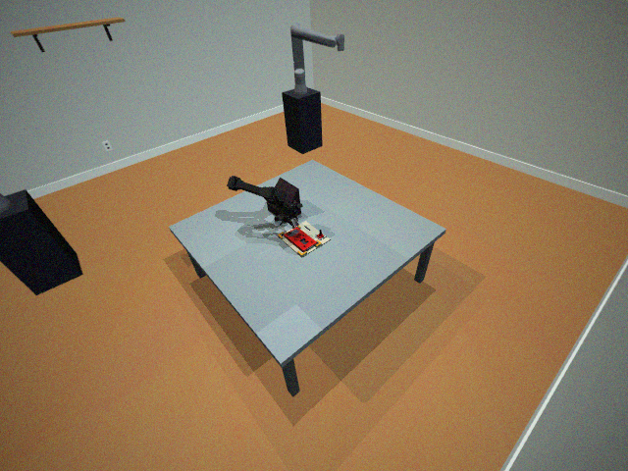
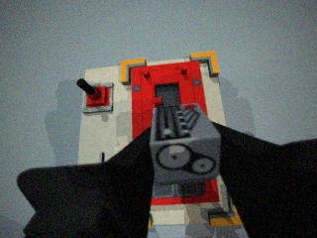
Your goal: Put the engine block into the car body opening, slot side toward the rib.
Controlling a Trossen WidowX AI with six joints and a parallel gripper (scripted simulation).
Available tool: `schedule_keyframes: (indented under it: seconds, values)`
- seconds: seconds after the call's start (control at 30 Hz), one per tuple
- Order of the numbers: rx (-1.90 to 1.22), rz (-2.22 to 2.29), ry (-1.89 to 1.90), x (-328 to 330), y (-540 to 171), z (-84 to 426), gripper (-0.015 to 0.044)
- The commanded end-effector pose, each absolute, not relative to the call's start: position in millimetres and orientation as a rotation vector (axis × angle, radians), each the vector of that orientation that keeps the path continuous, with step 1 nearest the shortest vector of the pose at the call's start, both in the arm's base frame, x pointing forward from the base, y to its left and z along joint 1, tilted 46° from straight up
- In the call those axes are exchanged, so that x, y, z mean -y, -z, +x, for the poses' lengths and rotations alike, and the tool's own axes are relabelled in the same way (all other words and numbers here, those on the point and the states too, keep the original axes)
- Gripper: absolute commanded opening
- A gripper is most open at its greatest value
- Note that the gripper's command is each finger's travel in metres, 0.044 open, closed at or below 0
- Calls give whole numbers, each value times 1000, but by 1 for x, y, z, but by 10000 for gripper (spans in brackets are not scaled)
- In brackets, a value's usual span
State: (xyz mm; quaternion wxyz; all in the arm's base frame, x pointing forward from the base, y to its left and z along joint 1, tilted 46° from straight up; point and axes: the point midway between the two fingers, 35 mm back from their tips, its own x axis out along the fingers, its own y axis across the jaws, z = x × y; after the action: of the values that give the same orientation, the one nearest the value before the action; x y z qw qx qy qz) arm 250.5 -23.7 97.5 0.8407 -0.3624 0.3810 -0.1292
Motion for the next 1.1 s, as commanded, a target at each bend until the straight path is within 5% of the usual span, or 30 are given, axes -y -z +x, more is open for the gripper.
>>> schedule_keyframes:
  seconds: [0.0,1.07]
  values:
    - [-765,-781,258,28,-93,250,0]
    - [-764,-783,259,68,-54,253,0]
